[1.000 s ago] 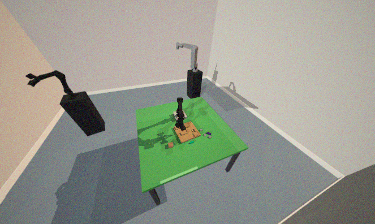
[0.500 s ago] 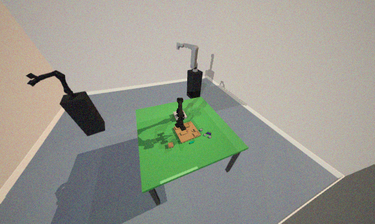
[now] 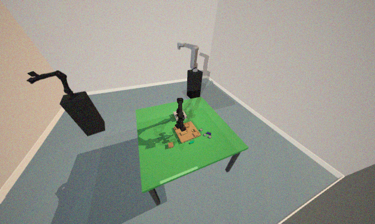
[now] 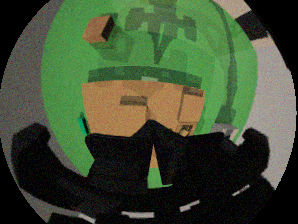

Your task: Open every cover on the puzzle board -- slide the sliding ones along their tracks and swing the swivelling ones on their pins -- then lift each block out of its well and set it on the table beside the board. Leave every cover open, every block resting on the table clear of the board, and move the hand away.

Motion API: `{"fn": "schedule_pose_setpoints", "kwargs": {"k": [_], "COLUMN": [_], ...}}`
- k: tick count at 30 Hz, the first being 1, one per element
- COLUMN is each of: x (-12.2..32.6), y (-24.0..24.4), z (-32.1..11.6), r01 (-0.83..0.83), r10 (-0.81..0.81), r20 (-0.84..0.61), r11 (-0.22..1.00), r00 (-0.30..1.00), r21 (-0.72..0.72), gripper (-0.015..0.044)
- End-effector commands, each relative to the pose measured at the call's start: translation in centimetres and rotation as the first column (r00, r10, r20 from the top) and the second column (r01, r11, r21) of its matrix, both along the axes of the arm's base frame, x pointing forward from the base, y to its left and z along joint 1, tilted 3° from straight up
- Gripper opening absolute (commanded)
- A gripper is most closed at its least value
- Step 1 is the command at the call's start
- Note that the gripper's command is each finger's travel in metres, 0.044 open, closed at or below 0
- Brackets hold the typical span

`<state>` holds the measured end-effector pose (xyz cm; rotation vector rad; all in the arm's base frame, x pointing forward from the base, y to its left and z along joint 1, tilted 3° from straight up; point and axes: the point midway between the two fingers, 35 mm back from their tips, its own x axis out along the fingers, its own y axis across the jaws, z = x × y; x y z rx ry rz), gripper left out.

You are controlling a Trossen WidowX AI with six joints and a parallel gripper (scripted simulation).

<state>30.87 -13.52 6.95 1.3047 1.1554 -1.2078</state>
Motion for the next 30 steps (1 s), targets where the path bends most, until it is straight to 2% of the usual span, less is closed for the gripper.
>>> {"fn": "schedule_pose_setpoints", "kwargs": {"k": [1, 30], "x": [0.0, 0.1], "y": [0.0, 0.1], "z": [-0.5, -3.3], "r01": [0.005, 0.005], "r10": [-0.005, -0.005], "r20": [-0.002, -0.002], "r11": [1.0, 1.0], "r00": [1.0, 1.0], "r21": [0.001, 0.001], "gripper": [0.0, 0.0]}}
